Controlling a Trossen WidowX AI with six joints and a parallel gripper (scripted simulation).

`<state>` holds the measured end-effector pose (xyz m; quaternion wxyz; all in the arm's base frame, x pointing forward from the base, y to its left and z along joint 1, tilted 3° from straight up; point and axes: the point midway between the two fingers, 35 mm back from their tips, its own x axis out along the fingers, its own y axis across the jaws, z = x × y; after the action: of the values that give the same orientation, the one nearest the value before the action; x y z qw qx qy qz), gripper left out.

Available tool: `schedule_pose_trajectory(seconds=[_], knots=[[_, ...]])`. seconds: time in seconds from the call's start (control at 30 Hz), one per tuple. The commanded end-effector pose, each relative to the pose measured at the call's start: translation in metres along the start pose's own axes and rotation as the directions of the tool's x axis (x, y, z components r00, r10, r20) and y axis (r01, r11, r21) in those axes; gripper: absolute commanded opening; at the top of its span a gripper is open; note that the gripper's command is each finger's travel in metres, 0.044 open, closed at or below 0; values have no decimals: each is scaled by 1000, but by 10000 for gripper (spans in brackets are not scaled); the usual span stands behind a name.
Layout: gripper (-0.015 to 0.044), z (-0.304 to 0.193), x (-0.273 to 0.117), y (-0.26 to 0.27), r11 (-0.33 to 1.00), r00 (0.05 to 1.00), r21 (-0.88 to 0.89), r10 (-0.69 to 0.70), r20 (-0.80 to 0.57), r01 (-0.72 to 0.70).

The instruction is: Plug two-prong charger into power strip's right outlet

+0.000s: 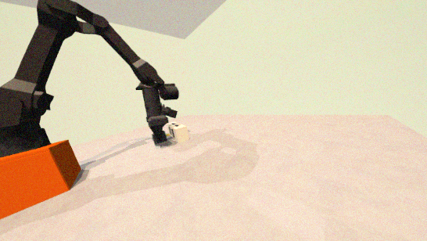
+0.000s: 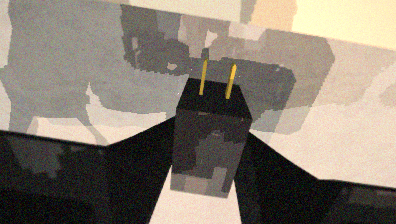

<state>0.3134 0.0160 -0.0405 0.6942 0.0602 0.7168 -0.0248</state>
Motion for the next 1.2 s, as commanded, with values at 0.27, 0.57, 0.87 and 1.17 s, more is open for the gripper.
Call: schedule_pose_trajectory(seconds=[0.27, 0.57, 0.87, 1.17], knots=[[0, 6, 0, 2, 1000, 1000, 15, 4, 2, -4], [0, 7, -1, 2, 1000, 1000, 15, 4, 2, -4], [0, 10, -1, 3, 1000, 1000, 15, 4, 2, -4], [0, 12, -1, 2, 1000, 1000, 15, 4, 2, -4]])
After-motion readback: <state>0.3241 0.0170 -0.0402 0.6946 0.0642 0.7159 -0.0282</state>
